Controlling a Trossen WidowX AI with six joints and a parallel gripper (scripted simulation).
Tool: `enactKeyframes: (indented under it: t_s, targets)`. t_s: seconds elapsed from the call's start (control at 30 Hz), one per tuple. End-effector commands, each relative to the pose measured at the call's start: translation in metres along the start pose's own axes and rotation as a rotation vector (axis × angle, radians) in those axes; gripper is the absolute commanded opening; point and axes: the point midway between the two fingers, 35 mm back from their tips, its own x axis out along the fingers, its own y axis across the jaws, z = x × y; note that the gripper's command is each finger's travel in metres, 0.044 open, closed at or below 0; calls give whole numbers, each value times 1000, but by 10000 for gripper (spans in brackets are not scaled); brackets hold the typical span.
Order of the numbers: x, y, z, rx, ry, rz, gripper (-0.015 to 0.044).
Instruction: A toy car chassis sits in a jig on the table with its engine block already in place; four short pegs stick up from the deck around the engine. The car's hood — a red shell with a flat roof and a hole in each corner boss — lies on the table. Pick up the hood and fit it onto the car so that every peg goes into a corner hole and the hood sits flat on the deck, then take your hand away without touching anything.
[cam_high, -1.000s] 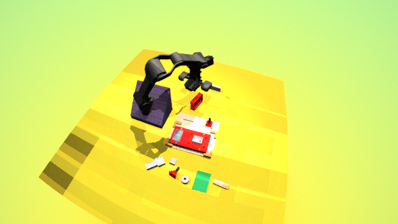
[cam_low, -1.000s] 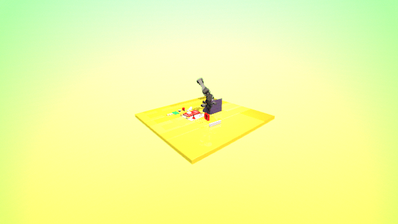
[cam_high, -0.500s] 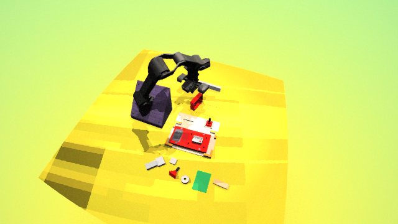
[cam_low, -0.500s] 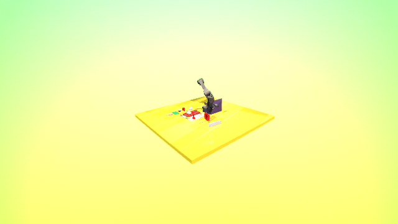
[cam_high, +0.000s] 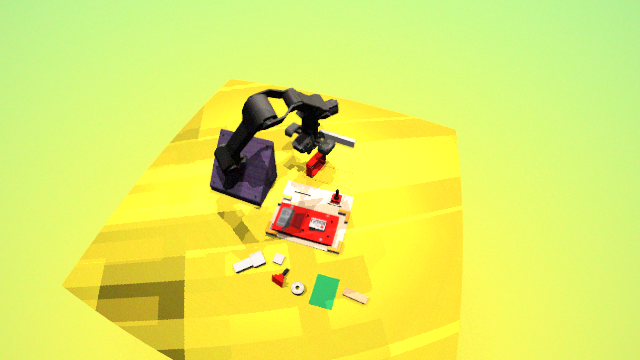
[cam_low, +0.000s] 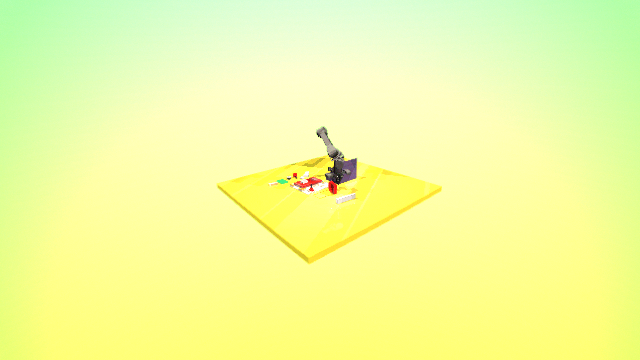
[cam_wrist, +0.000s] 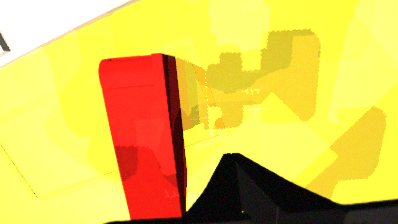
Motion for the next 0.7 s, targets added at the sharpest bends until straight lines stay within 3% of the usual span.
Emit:
enactKeyframes:
  t_s: [0.0, 0.67]
  targets:
    - [0, 5, -1, -3, 1, 5, 0]
    - [-1, 25, -3, -3, 3, 5, 0]
